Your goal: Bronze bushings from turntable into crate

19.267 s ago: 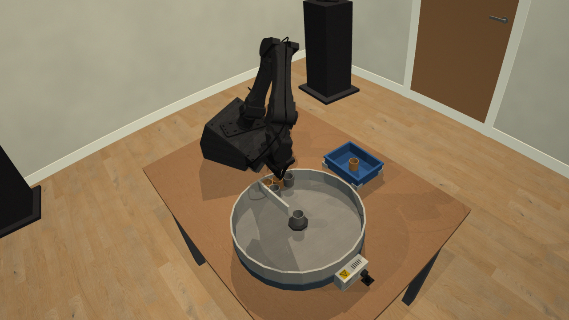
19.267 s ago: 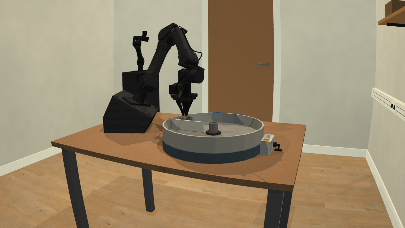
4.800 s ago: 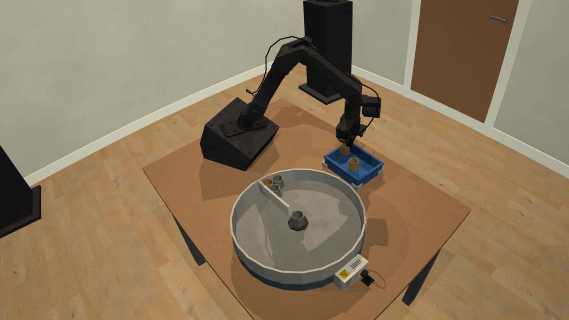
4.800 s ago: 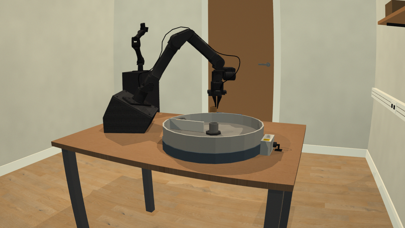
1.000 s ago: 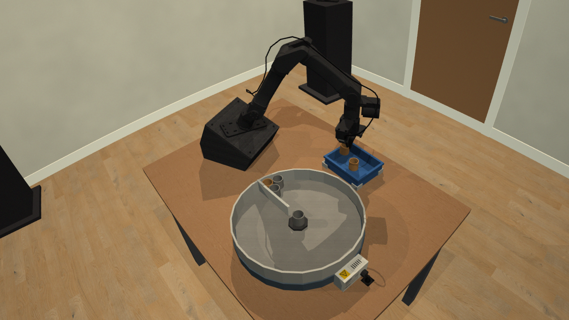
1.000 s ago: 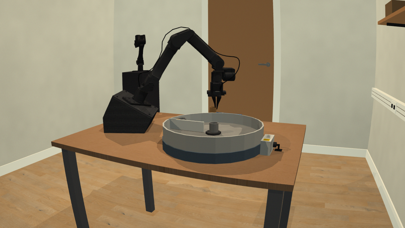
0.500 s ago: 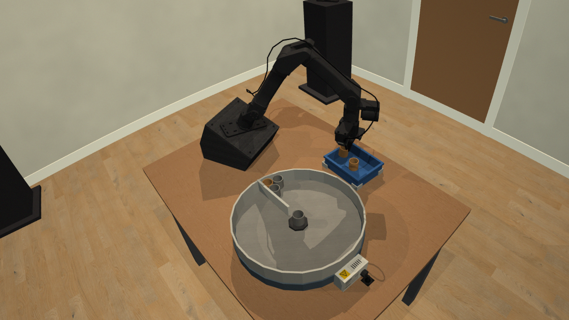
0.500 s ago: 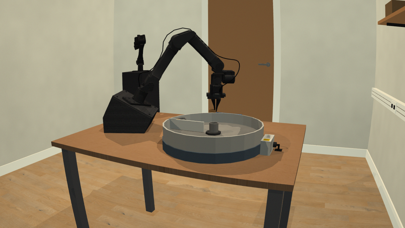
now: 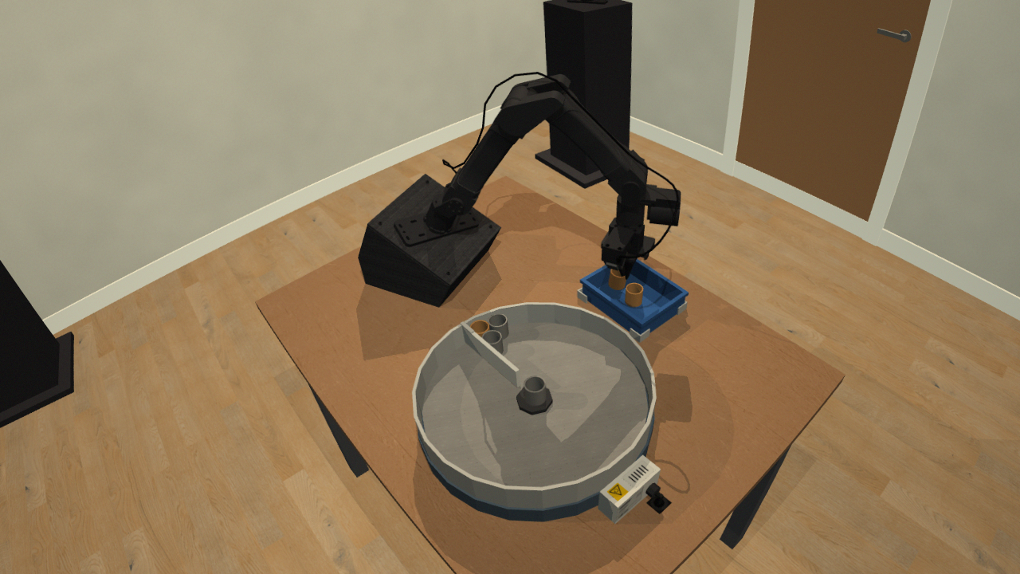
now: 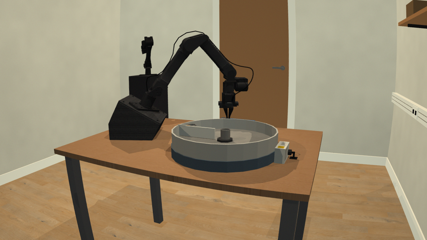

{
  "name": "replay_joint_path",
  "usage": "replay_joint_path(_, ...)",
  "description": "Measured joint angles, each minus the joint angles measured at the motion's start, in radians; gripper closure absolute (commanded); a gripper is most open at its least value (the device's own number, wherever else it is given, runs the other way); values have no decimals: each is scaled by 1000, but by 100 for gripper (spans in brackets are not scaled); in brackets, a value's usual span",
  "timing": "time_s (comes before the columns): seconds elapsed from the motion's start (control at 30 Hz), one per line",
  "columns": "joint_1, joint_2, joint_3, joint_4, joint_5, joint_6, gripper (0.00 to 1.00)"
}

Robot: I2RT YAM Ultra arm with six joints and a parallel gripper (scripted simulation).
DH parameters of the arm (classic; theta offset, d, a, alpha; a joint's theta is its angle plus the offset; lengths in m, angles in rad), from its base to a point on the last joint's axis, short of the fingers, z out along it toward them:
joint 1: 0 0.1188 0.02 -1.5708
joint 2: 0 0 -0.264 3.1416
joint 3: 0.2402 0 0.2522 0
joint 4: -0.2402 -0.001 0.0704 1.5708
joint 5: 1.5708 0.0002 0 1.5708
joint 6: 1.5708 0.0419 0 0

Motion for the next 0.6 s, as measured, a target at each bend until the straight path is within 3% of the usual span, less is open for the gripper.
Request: replay_joint_path(0.6, 0, 10, -8, 23, -1, -2, 100)
